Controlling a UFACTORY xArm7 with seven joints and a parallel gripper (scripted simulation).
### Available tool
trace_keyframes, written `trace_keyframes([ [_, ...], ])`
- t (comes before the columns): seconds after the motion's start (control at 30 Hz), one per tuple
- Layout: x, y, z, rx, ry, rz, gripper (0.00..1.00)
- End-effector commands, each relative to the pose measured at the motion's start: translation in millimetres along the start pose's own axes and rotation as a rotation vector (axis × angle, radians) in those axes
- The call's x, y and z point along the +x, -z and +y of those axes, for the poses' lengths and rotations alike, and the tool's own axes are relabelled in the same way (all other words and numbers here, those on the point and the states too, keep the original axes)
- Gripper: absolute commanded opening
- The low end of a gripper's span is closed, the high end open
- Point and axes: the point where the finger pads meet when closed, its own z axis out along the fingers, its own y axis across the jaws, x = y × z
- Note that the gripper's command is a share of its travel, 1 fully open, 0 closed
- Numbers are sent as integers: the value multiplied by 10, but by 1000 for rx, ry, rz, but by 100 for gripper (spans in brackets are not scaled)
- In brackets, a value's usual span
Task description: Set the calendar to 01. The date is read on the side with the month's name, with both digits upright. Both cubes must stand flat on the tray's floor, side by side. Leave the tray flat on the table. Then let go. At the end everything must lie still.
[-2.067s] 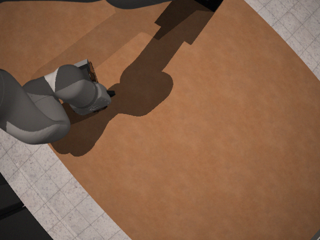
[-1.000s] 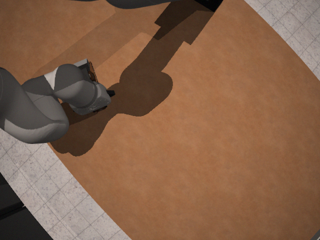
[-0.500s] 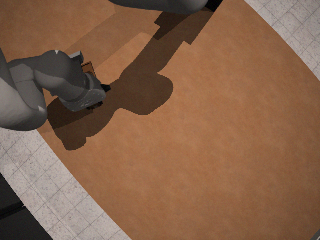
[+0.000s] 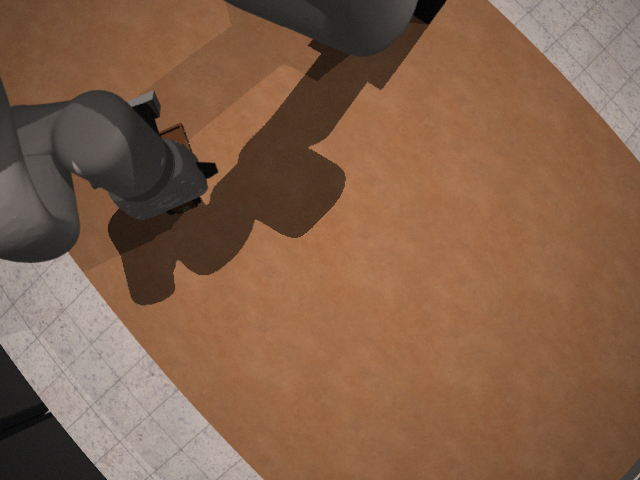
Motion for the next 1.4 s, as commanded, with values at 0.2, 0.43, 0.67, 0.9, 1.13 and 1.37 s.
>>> trace_keyframes([
  [0.2, 715, 122, -160, 23, 4, 7, 29],
  [0.43, 1199, 129, -43, 7, 1, 6, 29],
  [0.67, 1270, 124, -10, 2, 1, 5, 29],
  [0.9, 1270, 124, -10, 2, 1, 5, 29],
  [1.13, 1270, 86, -10, 3, 1, 4, 29],
  [1.37, 1273, -84, -12, 3, 1, 4, 29],
])
